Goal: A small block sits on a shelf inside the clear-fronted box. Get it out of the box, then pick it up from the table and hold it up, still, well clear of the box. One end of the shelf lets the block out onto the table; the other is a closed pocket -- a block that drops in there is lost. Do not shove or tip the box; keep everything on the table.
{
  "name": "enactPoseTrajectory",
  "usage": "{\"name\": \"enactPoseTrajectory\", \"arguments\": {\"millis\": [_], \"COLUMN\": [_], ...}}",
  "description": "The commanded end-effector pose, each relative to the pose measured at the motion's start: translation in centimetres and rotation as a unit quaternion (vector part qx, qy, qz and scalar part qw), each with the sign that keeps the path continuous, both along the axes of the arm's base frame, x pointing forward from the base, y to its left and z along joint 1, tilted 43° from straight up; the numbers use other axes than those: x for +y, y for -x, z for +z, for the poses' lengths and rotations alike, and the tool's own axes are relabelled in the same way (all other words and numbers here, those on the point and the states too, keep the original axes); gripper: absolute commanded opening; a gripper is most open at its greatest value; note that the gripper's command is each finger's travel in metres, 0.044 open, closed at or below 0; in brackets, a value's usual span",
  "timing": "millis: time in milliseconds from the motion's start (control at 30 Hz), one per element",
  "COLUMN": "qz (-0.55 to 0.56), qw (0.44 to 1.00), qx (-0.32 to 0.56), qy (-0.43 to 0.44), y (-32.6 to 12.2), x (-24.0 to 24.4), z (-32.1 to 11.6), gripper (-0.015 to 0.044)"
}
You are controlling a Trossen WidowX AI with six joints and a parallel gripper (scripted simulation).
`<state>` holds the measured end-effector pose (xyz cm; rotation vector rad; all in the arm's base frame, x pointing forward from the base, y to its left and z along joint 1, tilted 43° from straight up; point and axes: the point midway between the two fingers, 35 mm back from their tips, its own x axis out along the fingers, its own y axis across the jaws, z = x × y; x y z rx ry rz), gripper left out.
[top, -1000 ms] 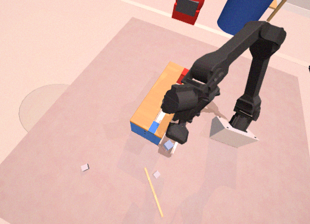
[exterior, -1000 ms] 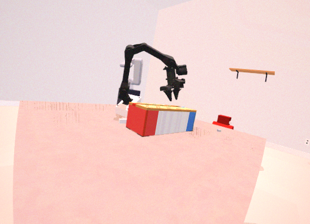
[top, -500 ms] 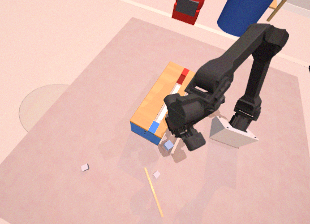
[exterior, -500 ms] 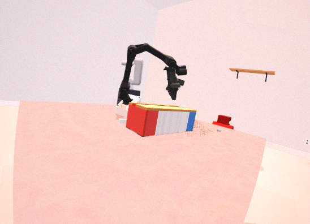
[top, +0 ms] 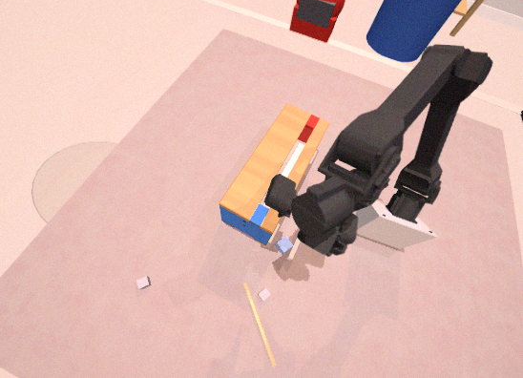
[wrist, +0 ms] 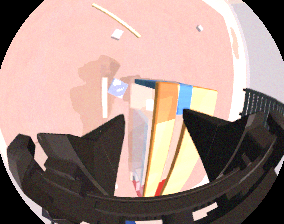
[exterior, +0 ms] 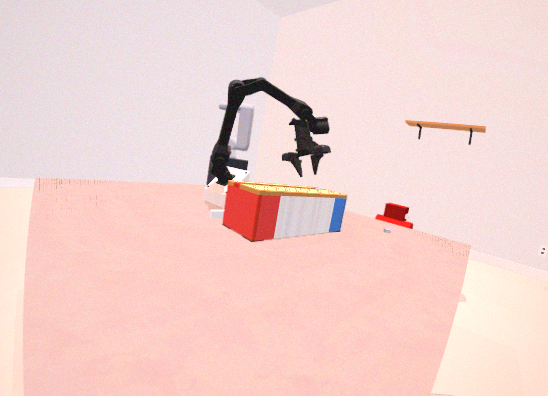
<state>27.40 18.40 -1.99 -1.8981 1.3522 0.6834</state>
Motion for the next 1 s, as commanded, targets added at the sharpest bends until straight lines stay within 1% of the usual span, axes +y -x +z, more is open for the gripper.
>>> {"name": "enactPoseTrajectory", "arguments": {"millis": [0, 300, 967], "qz": [0.335, 0.467, 0.469], "qw": [0.887, 0.757, 0.754], "qx": [0.246, 0.359, 0.36], "qy": [0.204, 0.284, 0.285], "y": [0.67, 0.92, 0.93], "x": [0.51, 0.96, 0.97], "z": [-1.27, -1.44, -1.44], "gripper": [0.0285, 0.0285, 0.0285]}}
